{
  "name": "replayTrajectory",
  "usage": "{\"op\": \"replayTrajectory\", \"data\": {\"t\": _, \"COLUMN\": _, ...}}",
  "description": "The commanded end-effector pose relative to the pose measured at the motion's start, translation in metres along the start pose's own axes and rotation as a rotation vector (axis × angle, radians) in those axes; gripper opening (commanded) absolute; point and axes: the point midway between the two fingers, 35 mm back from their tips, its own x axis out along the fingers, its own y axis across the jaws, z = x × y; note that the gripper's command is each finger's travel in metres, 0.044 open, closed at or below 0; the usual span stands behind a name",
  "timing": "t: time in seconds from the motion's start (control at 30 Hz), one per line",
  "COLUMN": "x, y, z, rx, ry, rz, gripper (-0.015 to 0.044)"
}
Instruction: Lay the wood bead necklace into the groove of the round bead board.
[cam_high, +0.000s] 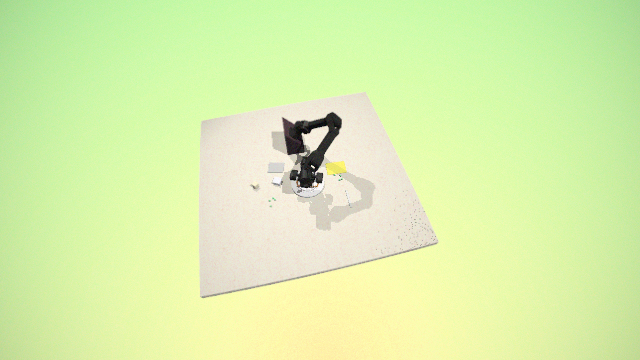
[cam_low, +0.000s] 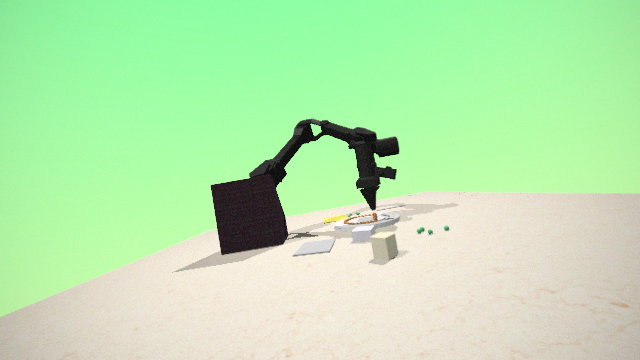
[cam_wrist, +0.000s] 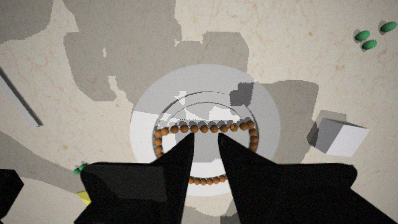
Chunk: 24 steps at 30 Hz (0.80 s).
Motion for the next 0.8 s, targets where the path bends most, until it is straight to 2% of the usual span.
{"op": "replayTrajectory", "data": {"t": 0.0, "x": -0.014, "y": 0.035, "z": -0.002, "rx": 0.777, "ry": -0.005, "rz": 0.017, "gripper": 0.0120}}
{"op": "replayTrajectory", "data": {"t": 0.3, "x": -0.017, "y": 0.047, "z": -0.005, "rx": 1.196, "ry": 0.001, "rz": 0.019, "gripper": 0.0120}}
{"op": "replayTrajectory", "data": {"t": 0.77, "x": -0.017, "y": 0.048, "z": -0.006, "rx": 1.208, "ry": 0.002, "rz": 0.019, "gripper": 0.0120}}
